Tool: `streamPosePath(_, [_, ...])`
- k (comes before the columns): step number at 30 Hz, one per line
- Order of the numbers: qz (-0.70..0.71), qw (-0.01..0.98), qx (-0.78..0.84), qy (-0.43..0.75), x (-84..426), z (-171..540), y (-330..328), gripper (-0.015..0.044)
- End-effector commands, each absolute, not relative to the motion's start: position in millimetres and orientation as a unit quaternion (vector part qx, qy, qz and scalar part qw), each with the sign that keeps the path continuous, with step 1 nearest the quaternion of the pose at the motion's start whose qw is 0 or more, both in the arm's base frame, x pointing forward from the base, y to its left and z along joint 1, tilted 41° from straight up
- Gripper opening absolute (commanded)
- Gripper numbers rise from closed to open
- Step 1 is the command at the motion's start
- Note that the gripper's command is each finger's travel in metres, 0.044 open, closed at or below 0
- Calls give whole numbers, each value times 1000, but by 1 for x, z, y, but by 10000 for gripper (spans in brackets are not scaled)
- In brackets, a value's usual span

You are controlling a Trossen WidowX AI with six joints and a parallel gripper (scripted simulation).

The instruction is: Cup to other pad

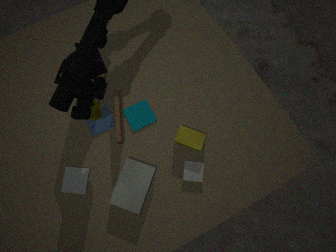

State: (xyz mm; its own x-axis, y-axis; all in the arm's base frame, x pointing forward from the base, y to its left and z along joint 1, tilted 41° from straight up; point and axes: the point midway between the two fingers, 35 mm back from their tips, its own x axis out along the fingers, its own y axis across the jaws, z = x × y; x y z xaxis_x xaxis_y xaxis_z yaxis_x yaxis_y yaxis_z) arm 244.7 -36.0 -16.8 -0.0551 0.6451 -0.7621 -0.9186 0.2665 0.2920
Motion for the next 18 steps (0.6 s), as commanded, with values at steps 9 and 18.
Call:
streamPosePath(9, [585, 669, -159, 431, 248, -10, -28, 0])
streamPosePath(18, [585, 668, -161, 431, 254, 4, -12, 0])
